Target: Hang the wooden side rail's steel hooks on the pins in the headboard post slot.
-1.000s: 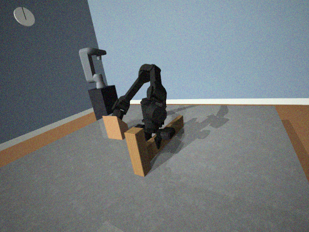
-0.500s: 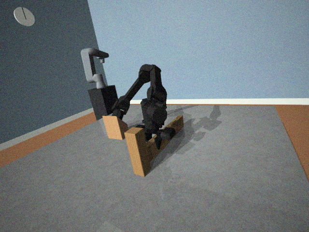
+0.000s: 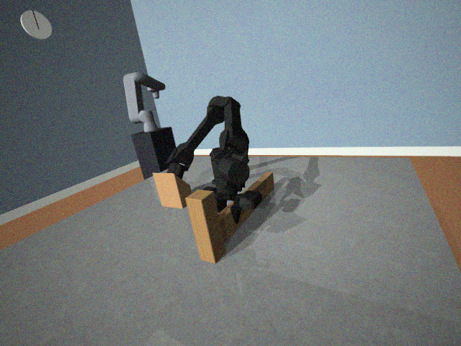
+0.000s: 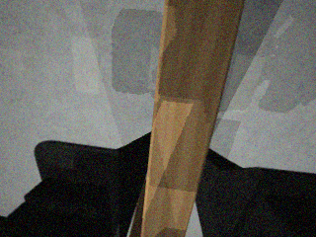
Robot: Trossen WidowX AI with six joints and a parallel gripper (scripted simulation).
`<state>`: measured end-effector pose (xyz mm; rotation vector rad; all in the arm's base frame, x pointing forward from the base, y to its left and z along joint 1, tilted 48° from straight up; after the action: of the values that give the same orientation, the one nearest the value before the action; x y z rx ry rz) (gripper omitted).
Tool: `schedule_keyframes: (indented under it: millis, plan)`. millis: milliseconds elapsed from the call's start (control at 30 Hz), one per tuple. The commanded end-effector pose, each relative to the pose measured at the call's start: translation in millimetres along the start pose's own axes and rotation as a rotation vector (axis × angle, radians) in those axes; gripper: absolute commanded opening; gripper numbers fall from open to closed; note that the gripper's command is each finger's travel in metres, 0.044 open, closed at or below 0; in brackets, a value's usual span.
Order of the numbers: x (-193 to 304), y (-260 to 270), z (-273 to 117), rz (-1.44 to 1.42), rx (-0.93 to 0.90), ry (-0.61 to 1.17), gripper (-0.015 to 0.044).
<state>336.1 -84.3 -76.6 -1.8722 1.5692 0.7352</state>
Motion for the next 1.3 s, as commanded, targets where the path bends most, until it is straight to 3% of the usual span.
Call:
schedule_keyframes:
  millis: [0, 1267]
  plan:
    - [1.5, 0.5, -1.1, 0.004, 0.005, 0.005, 0.0000]
    - [1.4, 0.4, 5.1, 0.004, 0.005, 0.005, 0.0000]
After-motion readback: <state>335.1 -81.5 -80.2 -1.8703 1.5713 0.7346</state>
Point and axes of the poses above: the point midway between the two fingers, 35 mm back from their tips, its own z axis out along the fingers, its own y axis across the jaws, x = y × z, the point moved 6 cm from there along -z, back along the fingers, and after that the axes turned 9 degrees about -z, right-handed, at the moved point
